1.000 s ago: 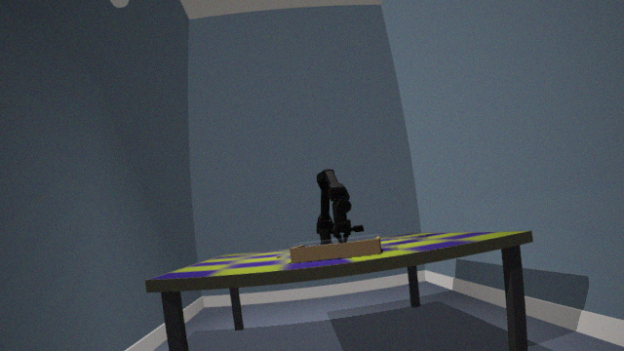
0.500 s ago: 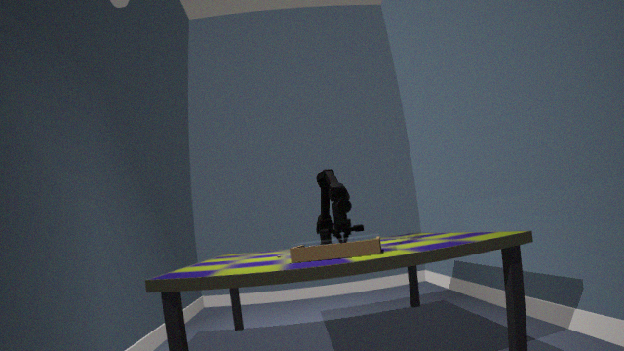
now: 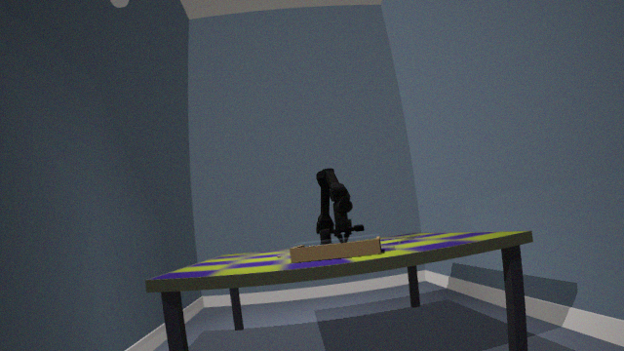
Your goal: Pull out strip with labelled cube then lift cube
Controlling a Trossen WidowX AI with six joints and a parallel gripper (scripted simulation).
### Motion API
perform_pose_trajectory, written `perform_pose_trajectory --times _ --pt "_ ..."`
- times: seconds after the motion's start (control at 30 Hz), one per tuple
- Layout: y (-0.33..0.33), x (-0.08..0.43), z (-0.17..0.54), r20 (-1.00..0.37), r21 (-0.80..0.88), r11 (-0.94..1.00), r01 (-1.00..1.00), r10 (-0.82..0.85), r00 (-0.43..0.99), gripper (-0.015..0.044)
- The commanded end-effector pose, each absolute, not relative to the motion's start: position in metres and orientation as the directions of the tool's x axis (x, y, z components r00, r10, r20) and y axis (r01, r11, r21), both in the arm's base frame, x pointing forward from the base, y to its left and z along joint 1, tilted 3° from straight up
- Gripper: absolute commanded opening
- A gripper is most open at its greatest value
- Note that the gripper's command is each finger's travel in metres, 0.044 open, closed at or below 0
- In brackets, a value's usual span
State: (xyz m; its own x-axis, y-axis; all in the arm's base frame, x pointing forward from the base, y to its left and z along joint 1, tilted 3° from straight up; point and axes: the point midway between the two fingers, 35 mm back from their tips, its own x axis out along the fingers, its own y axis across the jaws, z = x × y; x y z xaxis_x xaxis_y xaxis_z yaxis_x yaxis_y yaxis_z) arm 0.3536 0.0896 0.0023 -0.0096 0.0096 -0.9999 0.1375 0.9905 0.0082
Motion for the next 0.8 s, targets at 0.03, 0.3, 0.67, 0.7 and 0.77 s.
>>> perform_pose_trajectory --times 0.03,0.3,0.67,0.7,0.77 --pt "0.091 0.339 -0.003 -0.999 0.004 0.990 0.140 0.008 -0.034 0.0000" --pt "0.092 0.328 -0.003 -0.999 0.004 0.990 0.140 0.009 -0.035 0.0000" --pt "0.095 0.311 -0.003 -0.999 0.004 0.990 0.140 0.009 -0.036 0.0000" --pt "0.095 0.309 -0.003 -0.999 0.004 0.990 0.140 0.009 -0.036 0.0000" --pt "0.095 0.306 -0.003 -0.999 0.004 0.990 0.140 0.009 -0.037 0.0000"
